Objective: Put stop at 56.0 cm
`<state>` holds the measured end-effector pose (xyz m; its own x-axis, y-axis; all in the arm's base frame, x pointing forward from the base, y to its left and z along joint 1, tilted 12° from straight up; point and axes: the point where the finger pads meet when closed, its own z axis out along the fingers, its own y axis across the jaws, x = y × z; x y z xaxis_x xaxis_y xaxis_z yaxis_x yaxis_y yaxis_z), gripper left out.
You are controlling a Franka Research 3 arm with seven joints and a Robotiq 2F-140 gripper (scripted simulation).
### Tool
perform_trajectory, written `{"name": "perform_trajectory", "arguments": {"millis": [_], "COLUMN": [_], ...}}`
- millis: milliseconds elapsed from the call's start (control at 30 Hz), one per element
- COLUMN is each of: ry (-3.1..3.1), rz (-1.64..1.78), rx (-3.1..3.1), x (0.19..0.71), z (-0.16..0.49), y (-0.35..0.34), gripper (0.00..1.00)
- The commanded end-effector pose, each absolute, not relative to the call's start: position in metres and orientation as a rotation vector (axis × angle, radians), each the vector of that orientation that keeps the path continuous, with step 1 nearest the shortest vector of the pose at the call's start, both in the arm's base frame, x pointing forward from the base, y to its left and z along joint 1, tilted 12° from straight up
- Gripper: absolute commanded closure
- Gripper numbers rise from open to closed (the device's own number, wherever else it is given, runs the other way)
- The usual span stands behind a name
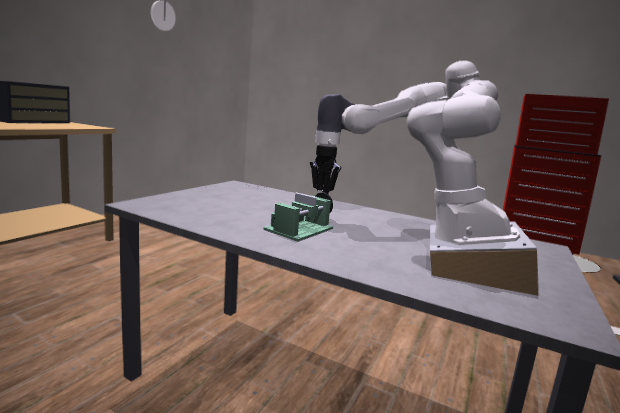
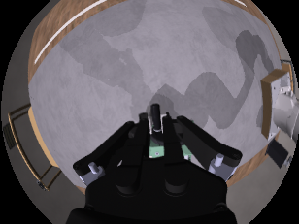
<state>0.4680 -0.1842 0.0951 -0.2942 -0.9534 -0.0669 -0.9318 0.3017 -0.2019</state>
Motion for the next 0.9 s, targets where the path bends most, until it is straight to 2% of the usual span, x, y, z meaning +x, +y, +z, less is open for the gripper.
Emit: {"name": "perform_trajectory", "arguments": {"millis": [0,867], "ry": [2.385,2.385], "rz": [-0.181,-0.181], "rx": [-1.756,-1.756], "x": [0.468,0.428], "z": [0.105,0.126], "y": [-0.184,-0.174], "gripper": [0.96,0.96]}}
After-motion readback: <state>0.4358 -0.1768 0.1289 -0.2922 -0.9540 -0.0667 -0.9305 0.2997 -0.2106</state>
